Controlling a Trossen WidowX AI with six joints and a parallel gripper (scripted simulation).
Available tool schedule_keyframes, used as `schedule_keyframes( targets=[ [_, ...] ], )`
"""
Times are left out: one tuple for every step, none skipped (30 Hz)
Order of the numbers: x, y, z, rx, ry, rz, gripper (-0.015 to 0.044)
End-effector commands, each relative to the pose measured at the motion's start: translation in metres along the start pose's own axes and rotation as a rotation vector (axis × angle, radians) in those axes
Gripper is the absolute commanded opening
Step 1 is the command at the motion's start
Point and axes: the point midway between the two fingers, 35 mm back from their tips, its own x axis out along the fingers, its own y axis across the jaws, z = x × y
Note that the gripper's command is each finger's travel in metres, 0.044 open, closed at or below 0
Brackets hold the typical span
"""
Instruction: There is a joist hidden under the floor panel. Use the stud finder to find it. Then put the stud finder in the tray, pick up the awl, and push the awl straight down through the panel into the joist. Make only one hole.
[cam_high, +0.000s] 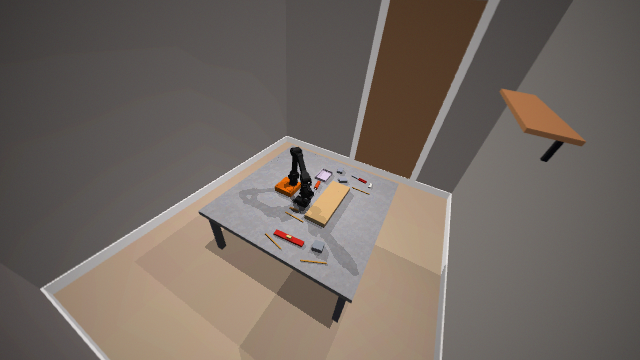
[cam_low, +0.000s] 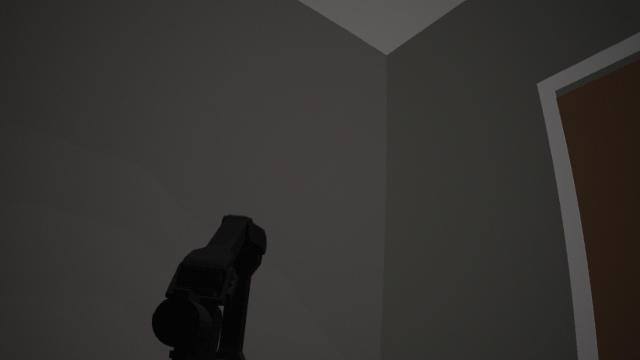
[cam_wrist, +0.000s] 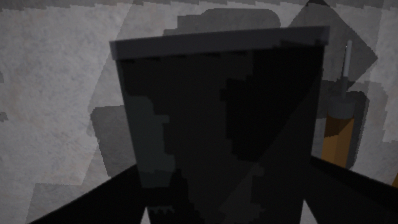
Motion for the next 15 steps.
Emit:
schedule_keyframes(
  targets=[
    [-0.011,-0.003,0.002,0.007,-0.011,-0.012,0.0025],
    [-0.013,-0.003,0.002,0.007,-0.011,-0.012,0.0],
    [-0.015,-0.003,0.002,0.007,-0.011,-0.013,0.0],
    [-0.017,-0.003,0.001,0.007,-0.011,-0.013,0.0],
    [-0.019,-0.003,0.001,0.007,-0.011,-0.013,0.0],
    [-0.021,-0.002,0.001,0.007,-0.011,-0.013,0.0],
    [-0.023,-0.002,0.001,0.007,-0.011,-0.013,0.0],
    [-0.025,-0.002,0.0,0.007,-0.011,-0.013,0.0],
    [-0.027,-0.002,0.0,0.007,-0.011,-0.013,0.0],
    [-0.029,-0.002,0.0,0.007,-0.011,-0.013,0.0],
    [-0.03,-0.002,0.0,0.007,-0.011,-0.013,0.0],
    [-0.03,-0.002,0.0,0.007,-0.011,-0.013,0.0],
    [-0.03,-0.002,0.0,0.007,-0.011,-0.013,0.0],
    [-0.03,-0.003,0.0,0.007,-0.011,-0.013,0.0],
    [-0.03,-0.005,0.0,0.007,-0.011,-0.013,0.0]
  ],
)
